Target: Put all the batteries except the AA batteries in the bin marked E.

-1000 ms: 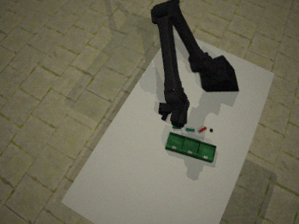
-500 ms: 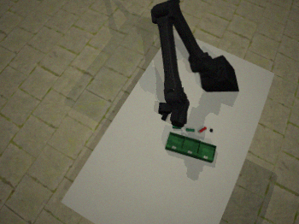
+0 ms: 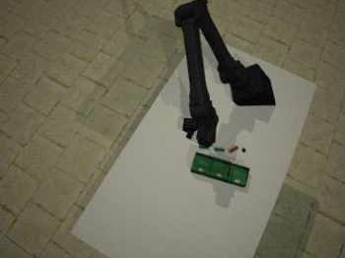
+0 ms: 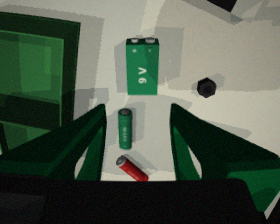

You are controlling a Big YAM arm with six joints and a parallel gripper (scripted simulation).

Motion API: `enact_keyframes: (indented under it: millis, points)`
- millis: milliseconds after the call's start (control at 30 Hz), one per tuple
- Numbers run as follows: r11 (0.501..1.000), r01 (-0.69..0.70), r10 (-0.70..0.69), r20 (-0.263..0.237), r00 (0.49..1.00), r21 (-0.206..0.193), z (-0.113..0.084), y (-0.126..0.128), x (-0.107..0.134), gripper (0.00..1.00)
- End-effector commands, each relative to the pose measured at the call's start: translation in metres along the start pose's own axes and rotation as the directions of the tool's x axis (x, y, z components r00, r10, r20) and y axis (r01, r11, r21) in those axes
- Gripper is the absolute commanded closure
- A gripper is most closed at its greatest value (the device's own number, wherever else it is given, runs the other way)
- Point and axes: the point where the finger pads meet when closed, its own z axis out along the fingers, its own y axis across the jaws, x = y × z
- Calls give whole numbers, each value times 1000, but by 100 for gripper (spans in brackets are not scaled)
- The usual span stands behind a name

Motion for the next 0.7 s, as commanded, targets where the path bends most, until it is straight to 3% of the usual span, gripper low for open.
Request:
enact_keyframes:
  millis: [0, 67, 500, 667]
  points:
    - [1000, 5, -5, 0, 1000, 10, 15, -3, 1, 59]
    - [1000, 5, -5, 0, 1000, 10, 15, -3, 1, 59]
    - [1000, 6, -6, 0, 1000, 11, 67, -7, 0, 59]
    - [1000, -5, 5, 7, 1000, -3, 66, -5, -4, 59]
